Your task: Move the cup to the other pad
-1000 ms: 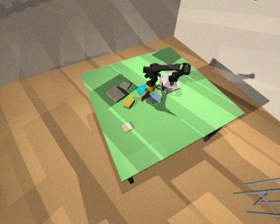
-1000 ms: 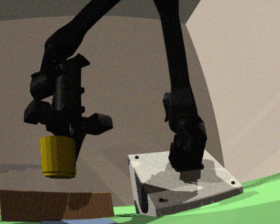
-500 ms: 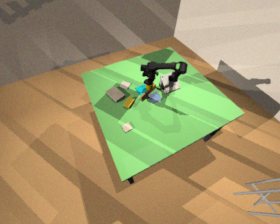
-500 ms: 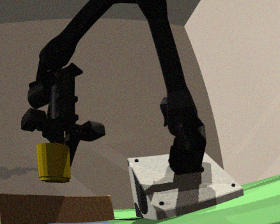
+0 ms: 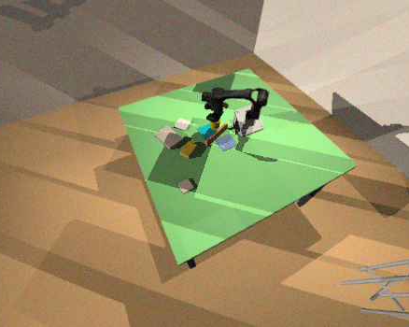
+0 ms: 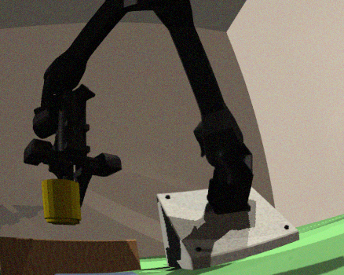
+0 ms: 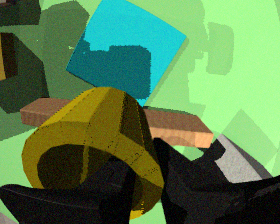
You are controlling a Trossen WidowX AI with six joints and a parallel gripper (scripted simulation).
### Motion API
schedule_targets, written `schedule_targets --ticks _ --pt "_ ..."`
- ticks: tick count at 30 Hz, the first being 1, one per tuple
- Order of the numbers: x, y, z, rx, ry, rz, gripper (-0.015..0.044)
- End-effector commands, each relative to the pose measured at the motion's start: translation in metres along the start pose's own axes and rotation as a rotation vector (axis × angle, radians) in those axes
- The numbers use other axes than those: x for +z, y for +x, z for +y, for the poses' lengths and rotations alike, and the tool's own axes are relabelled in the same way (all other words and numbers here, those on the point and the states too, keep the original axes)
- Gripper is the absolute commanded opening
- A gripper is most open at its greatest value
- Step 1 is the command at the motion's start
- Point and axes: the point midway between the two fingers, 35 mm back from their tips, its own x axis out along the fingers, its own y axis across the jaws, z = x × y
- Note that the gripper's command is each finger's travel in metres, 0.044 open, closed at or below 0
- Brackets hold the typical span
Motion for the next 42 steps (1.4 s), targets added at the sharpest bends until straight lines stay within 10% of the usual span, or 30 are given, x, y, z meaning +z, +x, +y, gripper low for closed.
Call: schedule_targets --ticks 1,42 --pt "0.010 0.000 -0.001 -0.002 -0.006 -0.004 0.0000" --pt "0.060 0.016 -0.008 -0.002 -0.008 -0.006 0.0000"
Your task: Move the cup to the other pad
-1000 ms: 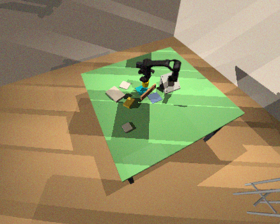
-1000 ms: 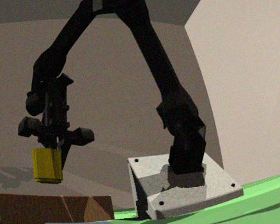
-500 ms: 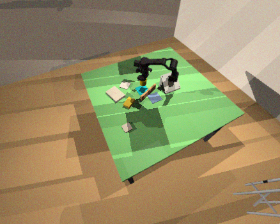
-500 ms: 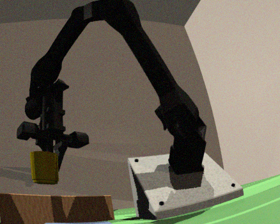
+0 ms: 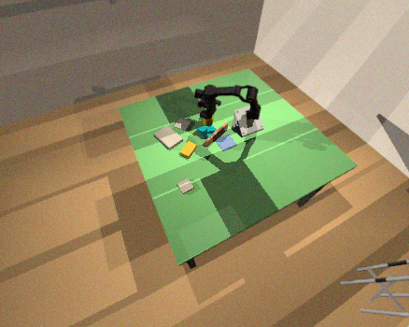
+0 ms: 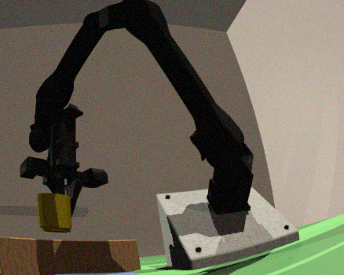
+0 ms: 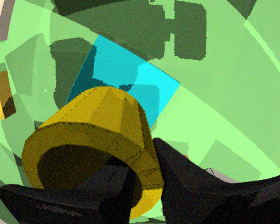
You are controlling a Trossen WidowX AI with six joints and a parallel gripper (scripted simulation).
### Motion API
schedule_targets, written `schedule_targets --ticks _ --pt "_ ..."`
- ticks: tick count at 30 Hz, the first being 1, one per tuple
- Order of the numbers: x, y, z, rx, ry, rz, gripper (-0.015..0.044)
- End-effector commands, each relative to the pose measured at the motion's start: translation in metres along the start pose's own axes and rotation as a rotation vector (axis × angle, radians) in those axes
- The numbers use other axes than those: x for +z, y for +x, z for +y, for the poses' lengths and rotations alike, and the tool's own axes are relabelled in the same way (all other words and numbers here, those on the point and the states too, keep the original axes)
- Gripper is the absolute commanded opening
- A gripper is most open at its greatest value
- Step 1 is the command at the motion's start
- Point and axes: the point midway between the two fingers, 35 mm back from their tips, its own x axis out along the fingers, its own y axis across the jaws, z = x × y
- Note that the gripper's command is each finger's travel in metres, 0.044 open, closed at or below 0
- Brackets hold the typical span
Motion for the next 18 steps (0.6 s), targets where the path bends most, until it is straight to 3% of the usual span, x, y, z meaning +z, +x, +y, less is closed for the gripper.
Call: schedule_targets --ticks 1,18 --pt "0.000 0.009 -0.001 0.002 0.008 0.006 0.0000" --pt "0.001 0.037 0.000 0.003 0.007 0.006 0.0000"
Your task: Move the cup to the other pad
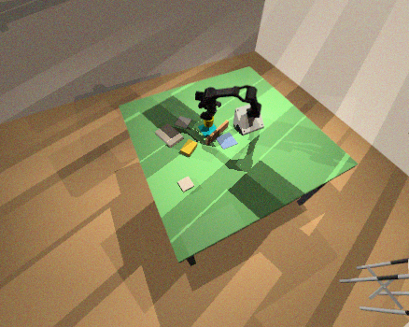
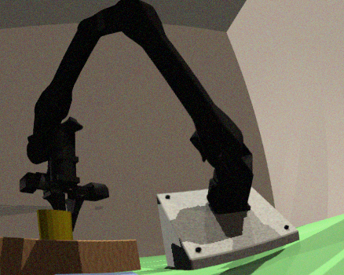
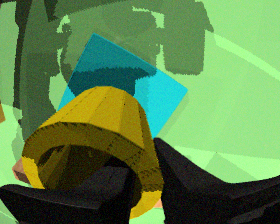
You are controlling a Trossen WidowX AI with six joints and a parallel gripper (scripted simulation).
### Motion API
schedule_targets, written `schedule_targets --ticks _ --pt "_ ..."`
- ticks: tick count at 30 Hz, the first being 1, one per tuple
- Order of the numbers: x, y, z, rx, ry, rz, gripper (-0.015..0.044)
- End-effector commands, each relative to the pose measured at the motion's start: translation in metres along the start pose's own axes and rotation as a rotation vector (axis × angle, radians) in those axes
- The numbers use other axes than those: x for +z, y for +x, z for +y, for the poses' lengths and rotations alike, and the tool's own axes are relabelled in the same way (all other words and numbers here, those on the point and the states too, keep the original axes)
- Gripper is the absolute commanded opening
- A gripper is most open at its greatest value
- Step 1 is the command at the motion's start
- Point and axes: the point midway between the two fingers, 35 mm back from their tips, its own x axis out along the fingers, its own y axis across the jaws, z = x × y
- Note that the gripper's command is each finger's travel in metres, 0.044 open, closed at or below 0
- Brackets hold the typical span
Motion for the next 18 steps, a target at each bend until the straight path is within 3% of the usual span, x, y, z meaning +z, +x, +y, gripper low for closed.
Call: schedule_targets --ticks 1,18 --pt "-0.001 0.010 -0.001 0.002 0.009 0.007 0.0000" --pt "-0.002 0.040 -0.002 0.003 0.008 0.008 0.0000"
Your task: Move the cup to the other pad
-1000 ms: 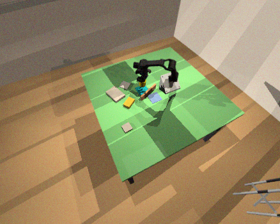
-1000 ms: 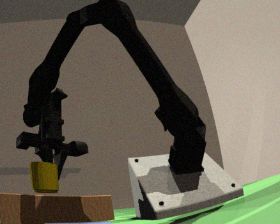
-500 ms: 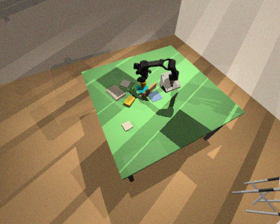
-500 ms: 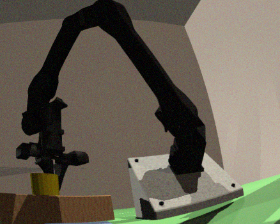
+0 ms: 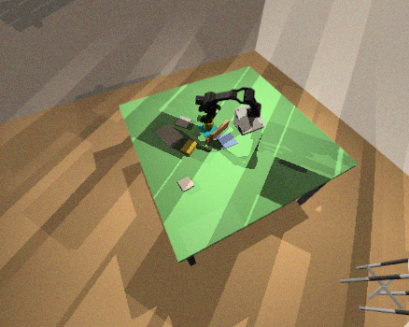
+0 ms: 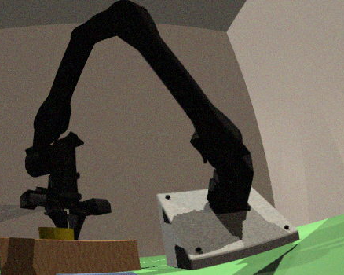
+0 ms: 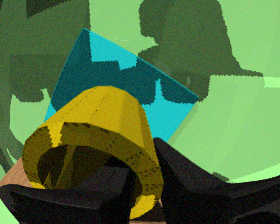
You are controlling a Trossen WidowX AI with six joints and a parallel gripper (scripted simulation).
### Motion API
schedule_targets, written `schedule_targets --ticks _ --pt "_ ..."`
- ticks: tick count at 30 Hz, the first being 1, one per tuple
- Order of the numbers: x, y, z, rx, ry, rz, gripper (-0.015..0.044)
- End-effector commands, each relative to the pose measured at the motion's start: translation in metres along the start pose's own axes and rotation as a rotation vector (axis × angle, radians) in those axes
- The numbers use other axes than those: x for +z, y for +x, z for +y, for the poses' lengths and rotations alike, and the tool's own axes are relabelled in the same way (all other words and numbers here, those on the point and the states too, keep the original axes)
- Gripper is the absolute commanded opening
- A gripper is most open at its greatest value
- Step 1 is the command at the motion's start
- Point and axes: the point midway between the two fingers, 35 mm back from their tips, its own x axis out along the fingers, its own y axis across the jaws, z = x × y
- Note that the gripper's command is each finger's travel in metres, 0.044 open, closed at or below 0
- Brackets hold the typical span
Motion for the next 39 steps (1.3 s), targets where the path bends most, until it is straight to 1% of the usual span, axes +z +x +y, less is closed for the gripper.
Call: schedule_targets --ticks 1,17,22,23,31,39 --pt "-0.001 0.009 -0.002 0.001 0.009 0.007 0.0000" --pt "-0.001 0.006 -0.001 -0.001 0.002 0.003 0.0000" --pt "-0.001 0.006 -0.001 -0.001 0.002 0.003 0.0131" --pt "-0.001 0.006 -0.001 -0.001 0.002 0.003 0.0147" --pt "-0.001 0.004 -0.001 -0.001 0.002 0.003 0.0147" --pt "0.000 -0.008 -0.001 -0.001 0.004 0.003 0.0147"
